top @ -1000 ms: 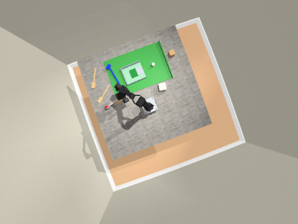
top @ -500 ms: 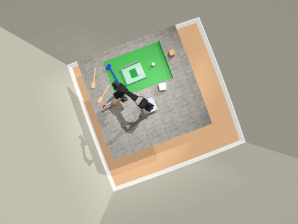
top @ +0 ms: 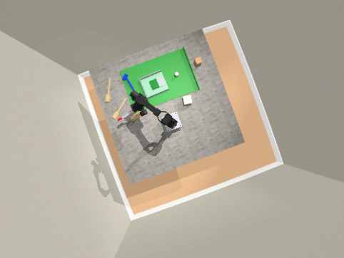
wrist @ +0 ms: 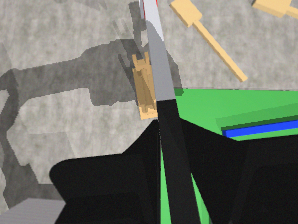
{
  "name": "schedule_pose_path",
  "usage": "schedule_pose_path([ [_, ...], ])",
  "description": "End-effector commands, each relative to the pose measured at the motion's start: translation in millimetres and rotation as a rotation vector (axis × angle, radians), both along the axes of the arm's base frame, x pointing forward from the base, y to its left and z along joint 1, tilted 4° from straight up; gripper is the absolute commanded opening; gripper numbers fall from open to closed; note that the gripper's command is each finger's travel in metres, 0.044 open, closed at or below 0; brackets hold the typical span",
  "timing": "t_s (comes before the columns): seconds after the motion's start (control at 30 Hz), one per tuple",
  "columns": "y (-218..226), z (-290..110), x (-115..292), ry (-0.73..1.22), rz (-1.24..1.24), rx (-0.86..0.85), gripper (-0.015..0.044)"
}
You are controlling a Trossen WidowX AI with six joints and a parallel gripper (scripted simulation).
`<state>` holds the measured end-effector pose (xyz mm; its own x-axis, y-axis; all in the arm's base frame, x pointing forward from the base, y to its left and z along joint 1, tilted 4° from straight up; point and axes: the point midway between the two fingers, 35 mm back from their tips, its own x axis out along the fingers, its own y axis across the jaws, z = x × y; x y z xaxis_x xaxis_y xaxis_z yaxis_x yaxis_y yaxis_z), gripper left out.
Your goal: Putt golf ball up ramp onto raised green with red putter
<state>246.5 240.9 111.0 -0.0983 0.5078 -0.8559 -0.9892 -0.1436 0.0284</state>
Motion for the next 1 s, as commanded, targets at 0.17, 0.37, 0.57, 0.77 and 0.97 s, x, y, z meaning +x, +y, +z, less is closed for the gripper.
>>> schedule_pose_path([
  [0.17,-42.8,3.9,46.3,-0.007,-0.200,-0.033,0.0000],
  [0.37,-75.0,6.0,72.1,-0.005,-0.325,-0.052,0.0000],
  [0.57,-110.3,8.0,93.4,0.006,-0.457,-0.068,0.0000],
  [0.77,-148.8,9.7,110.7,0.017,-0.588,-0.088,0.0000],
  [0.97,-190.3,11.0,123.7,0.028,-0.720,-0.111,0.0000],
])
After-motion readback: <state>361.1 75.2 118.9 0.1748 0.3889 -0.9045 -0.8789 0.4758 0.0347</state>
